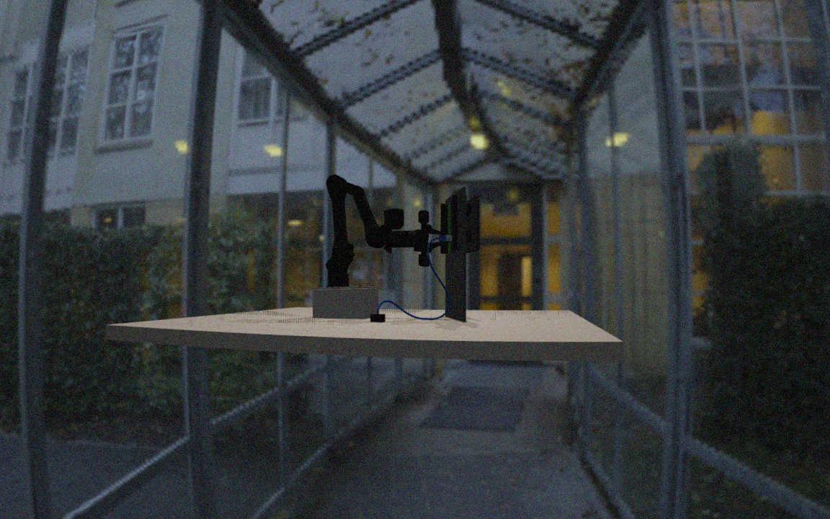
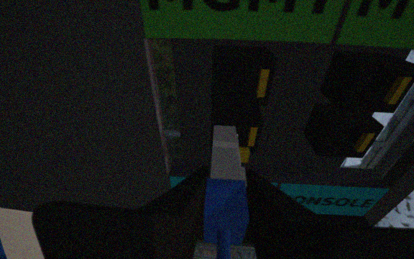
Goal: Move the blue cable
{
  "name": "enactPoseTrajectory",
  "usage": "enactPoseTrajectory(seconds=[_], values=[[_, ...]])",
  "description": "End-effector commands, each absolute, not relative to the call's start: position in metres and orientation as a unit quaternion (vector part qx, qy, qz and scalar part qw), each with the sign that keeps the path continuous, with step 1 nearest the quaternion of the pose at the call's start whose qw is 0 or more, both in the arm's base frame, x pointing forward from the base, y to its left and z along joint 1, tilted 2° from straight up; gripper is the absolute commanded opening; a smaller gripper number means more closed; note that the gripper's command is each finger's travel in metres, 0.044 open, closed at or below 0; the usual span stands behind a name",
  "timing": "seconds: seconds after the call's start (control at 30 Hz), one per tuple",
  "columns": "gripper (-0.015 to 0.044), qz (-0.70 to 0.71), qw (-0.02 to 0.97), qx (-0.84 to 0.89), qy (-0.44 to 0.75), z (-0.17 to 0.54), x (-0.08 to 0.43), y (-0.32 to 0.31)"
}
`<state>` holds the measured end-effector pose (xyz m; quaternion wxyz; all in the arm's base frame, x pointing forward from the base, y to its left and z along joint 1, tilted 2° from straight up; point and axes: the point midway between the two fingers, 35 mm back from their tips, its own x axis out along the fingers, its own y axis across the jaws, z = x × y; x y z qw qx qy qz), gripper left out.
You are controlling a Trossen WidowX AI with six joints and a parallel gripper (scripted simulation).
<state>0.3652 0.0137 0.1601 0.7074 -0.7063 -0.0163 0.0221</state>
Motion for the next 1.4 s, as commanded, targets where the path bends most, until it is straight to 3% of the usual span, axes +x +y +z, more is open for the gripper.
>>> enactPoseTrajectory(seconds=[0.0,1.37], values=[[0.0000,0.020,0.708,-0.706,-0.018,0.1616,0.3654,0.0135],[0.0000,0.019,0.708,-0.705,-0.018,0.1673,0.3654,0.0138]])
